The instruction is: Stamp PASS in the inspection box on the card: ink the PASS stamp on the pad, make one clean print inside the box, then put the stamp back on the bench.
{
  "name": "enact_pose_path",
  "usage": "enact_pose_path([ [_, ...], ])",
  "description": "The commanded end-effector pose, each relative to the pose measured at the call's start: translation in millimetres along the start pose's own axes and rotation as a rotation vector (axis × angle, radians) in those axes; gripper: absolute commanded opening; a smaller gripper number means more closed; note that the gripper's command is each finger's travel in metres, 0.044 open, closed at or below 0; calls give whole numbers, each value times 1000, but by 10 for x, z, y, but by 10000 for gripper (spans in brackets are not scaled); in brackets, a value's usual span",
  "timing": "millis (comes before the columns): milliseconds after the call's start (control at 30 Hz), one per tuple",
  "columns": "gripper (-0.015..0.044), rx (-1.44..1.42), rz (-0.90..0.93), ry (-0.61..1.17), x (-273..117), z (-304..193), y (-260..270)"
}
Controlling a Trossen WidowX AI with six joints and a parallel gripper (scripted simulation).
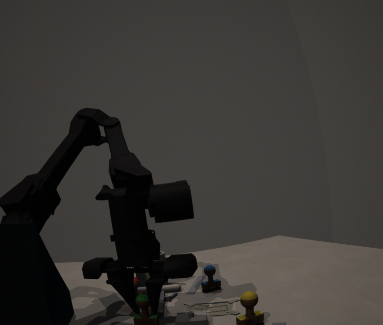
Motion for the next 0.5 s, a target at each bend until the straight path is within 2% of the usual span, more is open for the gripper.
enact_pose_path([
  [0,236,-1,1,0,-1,1,0],
  [33,255,-1,1,0,-1,1,0],
  [167,255,0,-1,5,-84,-13,-29],
  [400,255,3,1,5,-1067,-25,-61],
  [467,255,3,1,0,-1167,-11,-40],
])
Point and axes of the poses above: the point midway between the two fingers, 35 mm back from their tips, its own x axis out along the fingers, its own y axis across the jaws, z = x × y, the point moved 1 cm from there along -x, back along the fingers, and after that the axes turned 14 degrees about -x, right-handed, at the moved point
